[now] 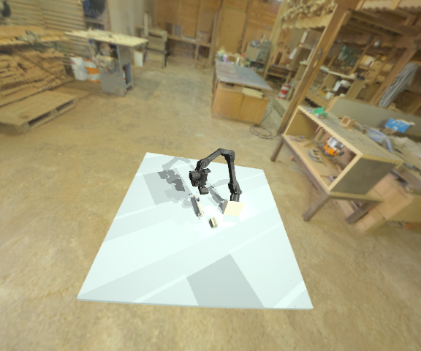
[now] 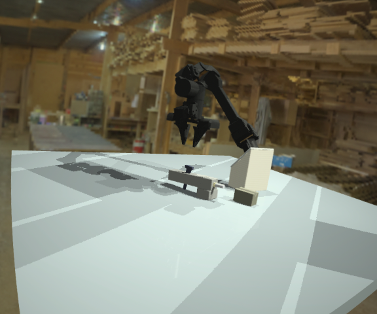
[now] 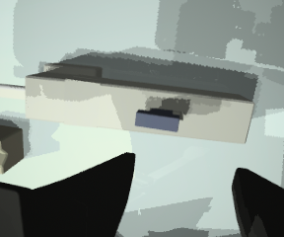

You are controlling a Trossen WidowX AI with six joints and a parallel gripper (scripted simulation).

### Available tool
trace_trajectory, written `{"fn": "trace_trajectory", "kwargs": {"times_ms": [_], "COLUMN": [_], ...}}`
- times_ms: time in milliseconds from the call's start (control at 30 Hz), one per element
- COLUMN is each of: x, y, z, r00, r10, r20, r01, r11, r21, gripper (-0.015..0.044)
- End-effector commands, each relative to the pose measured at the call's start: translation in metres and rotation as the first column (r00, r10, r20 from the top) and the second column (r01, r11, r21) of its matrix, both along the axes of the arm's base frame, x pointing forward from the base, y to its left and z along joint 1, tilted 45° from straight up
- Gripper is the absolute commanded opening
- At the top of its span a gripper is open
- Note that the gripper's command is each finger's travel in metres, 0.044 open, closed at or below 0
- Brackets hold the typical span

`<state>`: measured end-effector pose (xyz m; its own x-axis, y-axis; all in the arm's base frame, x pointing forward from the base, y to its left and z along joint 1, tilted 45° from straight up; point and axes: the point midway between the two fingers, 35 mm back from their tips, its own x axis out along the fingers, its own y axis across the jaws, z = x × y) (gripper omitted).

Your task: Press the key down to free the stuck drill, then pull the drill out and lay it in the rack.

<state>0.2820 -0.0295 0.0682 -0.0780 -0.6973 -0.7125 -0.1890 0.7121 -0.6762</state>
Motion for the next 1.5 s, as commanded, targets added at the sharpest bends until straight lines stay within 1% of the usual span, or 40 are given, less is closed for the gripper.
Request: {"fn": "trace_trajectory", "kwargs": {"times_ms": [0, 67, 100, 167, 267, 367, 533, 667, 700, 1467], "x": [0.003, 0.003, 0.004, 0.004, 0.001, -0.008, -0.022, -0.035, -0.037, -0.037], "y": [0.014, 0.009, 0.012, 0.021, 0.036, 0.047, 0.057, 0.061, 0.062, 0.061], "z": [0.011, 0.005, -0.001, -0.025, -0.065, -0.103, -0.140, -0.167, -0.169, -0.171], "r00": [1.000, 1.000, 0.997, 0.963, 0.819, 0.588, 0.290, 0.041, 0.015, 0.012], "r10": [-0.010, 0.018, 0.056, 0.200, 0.426, 0.606, 0.727, 0.769, 0.771, 0.771], "r20": [-0.006, -0.006, -0.043, -0.180, -0.385, -0.536, -0.622, -0.638, -0.637, -0.636], "r01": [0.010, -0.018, -0.056, -0.195, -0.403, -0.555, -0.640, -0.652, -0.651, -0.651], "r11": [1.000, 1.000, 0.998, 0.980, 0.904, 0.784, 0.631, 0.504, 0.491, 0.489], "r21": [0.001, 0.004, 0.010, 0.045, 0.144, 0.279, 0.439, 0.566, 0.579, 0.581], "gripper": [0.0315, 0.0367, 0.0394, 0.0440, 0.0440, 0.0440, 0.0440, 0.0440, 0.0440, 0.0440]}}
